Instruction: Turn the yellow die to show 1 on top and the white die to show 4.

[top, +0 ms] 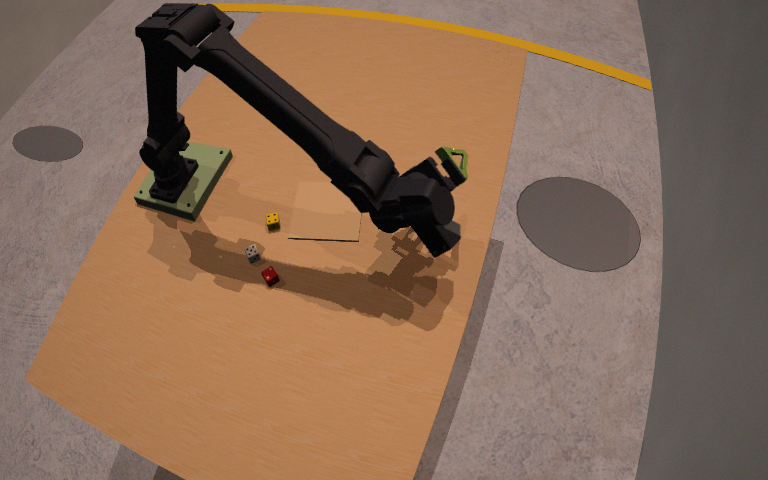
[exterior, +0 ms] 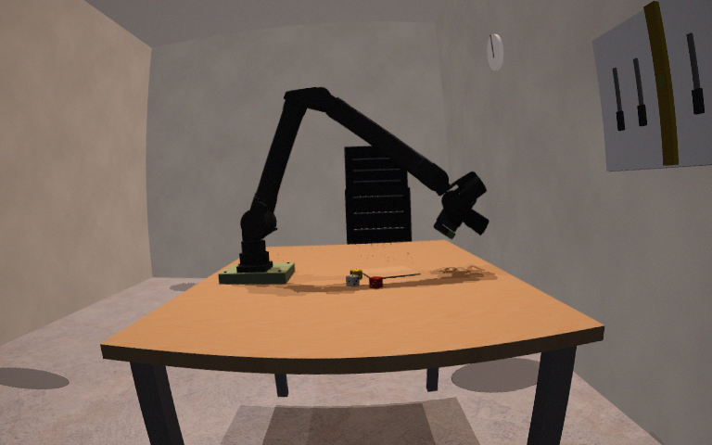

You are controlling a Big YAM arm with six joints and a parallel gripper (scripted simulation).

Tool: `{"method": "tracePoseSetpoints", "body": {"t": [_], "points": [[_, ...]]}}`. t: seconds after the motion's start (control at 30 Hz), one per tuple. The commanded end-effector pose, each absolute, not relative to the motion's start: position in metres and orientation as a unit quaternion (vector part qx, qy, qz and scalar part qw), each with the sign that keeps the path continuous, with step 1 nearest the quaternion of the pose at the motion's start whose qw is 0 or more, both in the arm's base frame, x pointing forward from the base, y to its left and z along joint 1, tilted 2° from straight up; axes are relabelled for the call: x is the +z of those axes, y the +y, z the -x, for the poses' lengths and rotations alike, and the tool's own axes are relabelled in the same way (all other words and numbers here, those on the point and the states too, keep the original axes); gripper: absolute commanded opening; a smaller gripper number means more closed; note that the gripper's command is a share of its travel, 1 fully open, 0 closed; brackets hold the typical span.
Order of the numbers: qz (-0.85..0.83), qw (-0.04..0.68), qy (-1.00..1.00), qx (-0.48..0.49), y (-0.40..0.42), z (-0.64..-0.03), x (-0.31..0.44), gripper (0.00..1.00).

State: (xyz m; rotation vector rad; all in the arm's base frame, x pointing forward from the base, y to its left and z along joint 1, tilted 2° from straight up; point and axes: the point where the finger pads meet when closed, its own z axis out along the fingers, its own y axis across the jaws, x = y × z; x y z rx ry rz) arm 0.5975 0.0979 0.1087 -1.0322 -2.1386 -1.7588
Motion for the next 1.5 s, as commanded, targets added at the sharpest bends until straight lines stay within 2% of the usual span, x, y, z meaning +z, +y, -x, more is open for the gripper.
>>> {"method": "tracePoseSetpoints", "body": {"t": [0.0,0.53,0.57,0.7,0.8,0.93,0.97,1.03,1.1,1.17,1.2,1.27,1.47], "points": [[0.344,0.088,-0.721,-0.595,0.098,-0.6,0.115,1.0],[0.344,0.088,-0.721,-0.595,0.098,-0.6,0.115,1.0],[0.31,0.046,-0.729,-0.608,0.095,-0.62,0.161,1.0],[0.349,0.058,-0.736,-0.577,0.092,-0.593,0.138,1.0],[0.393,0.036,-0.758,-0.52,0.078,-0.571,0.137,1.0],[0.459,0.005,-0.803,-0.381,0.049,-0.504,0.131,1.0],[0.459,0.005,-0.803,-0.381,0.049,-0.503,0.132,1.0],[0.482,-0.004,-0.826,-0.293,0.03,-0.455,0.128,1.0],[0.482,-0.004,-0.826,-0.293,0.03,-0.455,0.128,1.0],[0.493,-0.008,-0.846,-0.205,0.01,-0.405,0.126,1.0],[0.493,-0.008,-0.846,-0.205,0.01,-0.405,0.126,1.0],[0.494,-0.007,-0.86,-0.127,-0.008,-0.358,0.125,1.0],[0.483,0.0,-0.875,-0.018,-0.034,-0.292,0.128,1.0]]}}
